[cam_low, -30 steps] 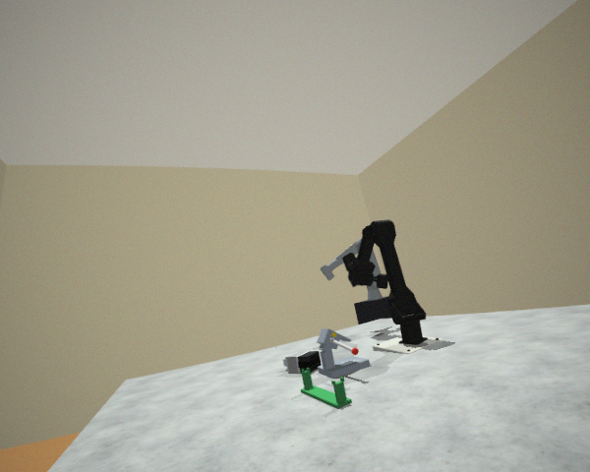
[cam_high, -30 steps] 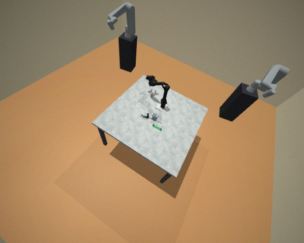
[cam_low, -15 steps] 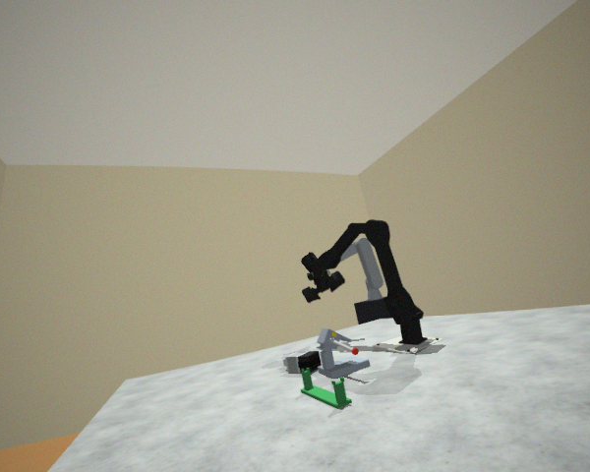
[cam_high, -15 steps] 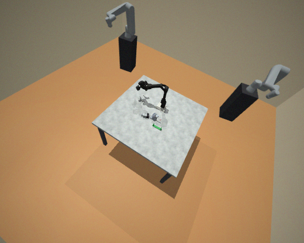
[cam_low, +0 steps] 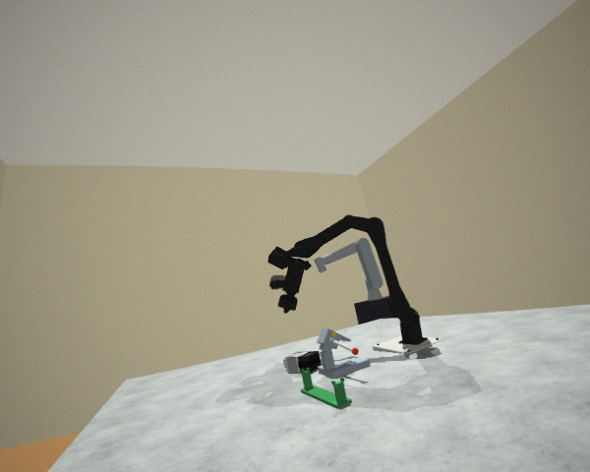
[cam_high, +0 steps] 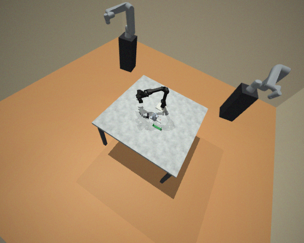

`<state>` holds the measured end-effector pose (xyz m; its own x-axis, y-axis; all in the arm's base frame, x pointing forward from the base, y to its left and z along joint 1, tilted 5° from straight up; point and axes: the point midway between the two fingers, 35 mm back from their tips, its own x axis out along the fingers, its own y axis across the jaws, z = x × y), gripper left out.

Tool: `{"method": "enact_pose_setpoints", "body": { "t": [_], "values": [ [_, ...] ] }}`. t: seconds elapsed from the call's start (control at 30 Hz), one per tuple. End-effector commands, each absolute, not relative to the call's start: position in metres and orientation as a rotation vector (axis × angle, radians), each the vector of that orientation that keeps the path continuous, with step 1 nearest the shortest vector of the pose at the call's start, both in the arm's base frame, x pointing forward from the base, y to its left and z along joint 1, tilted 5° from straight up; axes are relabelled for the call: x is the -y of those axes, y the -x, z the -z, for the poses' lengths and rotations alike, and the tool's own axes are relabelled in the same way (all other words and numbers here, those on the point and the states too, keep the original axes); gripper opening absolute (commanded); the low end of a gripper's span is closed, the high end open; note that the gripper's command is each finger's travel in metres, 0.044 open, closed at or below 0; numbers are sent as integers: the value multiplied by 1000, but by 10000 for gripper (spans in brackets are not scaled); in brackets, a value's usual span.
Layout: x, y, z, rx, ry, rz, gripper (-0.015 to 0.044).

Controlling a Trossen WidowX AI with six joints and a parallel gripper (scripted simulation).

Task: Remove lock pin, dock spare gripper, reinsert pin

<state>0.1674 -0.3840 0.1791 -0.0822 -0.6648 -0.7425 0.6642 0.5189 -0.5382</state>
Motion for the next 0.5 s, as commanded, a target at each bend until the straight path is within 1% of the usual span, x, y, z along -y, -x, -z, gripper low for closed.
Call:
{"method": "enact_pose_setpoints", "body": {
  "t": [0.0,0.23,0.47],
  "values": [
    [336,-226,-181,-1325,164,755,300],
    [242,-291,-183,-1398,429,206,300],
    [135,-320,-191,-1380,691,-342,300]
  ]
}}
